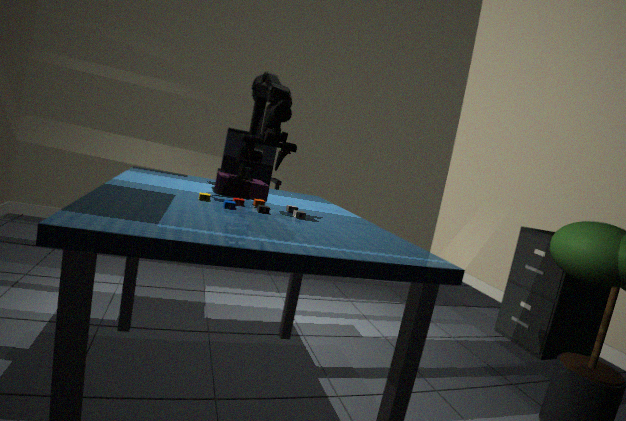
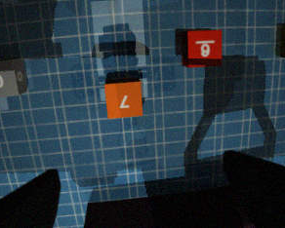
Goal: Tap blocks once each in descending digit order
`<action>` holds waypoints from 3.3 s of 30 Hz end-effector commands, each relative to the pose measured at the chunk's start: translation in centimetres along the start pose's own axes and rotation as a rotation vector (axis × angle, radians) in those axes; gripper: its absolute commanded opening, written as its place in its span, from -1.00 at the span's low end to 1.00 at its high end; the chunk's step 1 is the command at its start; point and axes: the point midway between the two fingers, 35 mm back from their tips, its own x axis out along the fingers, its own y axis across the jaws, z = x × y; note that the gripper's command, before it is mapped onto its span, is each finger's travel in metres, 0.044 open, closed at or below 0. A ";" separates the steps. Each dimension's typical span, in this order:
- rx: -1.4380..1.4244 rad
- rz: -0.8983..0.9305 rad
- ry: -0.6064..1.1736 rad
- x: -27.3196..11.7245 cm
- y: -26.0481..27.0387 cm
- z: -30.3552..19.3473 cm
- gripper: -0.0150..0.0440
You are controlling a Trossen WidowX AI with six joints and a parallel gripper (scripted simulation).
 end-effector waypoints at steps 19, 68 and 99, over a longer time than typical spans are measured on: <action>0.004 0.013 -0.002 -0.2 10.7 4.3 0.86; 0.003 0.013 -0.010 -0.4 11.3 13.2 0.86; 0.003 0.002 -0.009 -0.2 -0.7 12.7 0.86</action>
